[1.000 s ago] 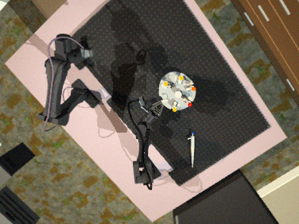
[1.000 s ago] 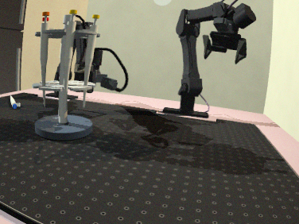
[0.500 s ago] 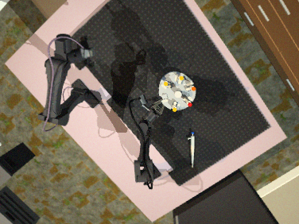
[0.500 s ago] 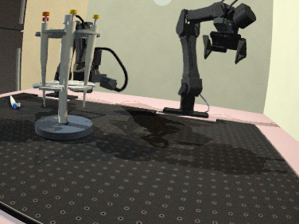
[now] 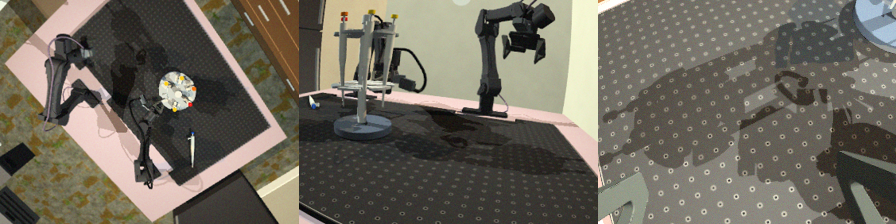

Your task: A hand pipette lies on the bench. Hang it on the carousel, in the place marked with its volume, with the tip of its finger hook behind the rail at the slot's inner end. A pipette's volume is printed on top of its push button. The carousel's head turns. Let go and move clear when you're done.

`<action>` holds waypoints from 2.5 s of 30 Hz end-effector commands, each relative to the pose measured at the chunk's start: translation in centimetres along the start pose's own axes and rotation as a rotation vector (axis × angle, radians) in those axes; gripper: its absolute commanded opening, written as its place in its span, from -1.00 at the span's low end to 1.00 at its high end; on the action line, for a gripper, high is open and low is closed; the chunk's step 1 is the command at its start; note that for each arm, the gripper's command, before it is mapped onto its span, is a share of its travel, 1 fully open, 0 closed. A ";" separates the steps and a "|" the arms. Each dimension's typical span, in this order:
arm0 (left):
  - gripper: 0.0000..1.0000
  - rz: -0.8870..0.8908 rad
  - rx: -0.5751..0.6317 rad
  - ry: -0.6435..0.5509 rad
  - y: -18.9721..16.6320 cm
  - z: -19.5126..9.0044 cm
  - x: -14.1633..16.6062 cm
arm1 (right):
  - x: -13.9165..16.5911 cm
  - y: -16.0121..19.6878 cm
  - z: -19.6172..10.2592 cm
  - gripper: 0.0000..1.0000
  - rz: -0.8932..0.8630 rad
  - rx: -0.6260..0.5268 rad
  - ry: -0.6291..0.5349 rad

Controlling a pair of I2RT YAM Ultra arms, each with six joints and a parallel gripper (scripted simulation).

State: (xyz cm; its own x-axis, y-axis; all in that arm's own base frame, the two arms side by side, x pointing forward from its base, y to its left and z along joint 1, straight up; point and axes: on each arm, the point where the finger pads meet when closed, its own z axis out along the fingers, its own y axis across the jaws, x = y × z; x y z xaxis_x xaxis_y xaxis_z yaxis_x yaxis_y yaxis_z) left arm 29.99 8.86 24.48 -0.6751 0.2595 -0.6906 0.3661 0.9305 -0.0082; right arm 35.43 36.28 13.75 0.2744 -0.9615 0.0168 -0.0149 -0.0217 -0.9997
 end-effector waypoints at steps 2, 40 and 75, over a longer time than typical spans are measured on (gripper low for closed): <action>1.00 0.016 -0.008 -0.029 0.3 -0.4 -0.7 | 0.0 -3.3 0.6 -1.00 0.060 0.070 0.004; 1.00 0.016 -0.008 -0.029 0.3 -0.4 -0.7 | 0.0 -3.3 0.6 -1.00 0.060 0.070 0.004; 1.00 0.016 -0.008 -0.029 0.3 -0.4 -0.7 | 1.0 -3.0 0.5 -1.00 0.048 0.072 -0.132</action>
State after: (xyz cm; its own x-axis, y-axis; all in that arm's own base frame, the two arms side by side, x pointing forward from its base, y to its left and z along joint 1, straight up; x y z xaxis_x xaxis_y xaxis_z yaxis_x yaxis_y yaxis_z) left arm 29.99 8.86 24.48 -0.6751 0.2595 -0.6906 0.3661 0.9305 -0.0082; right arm 35.70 35.34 13.70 0.3833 -0.9236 0.0095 -0.0124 -0.0154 -0.9998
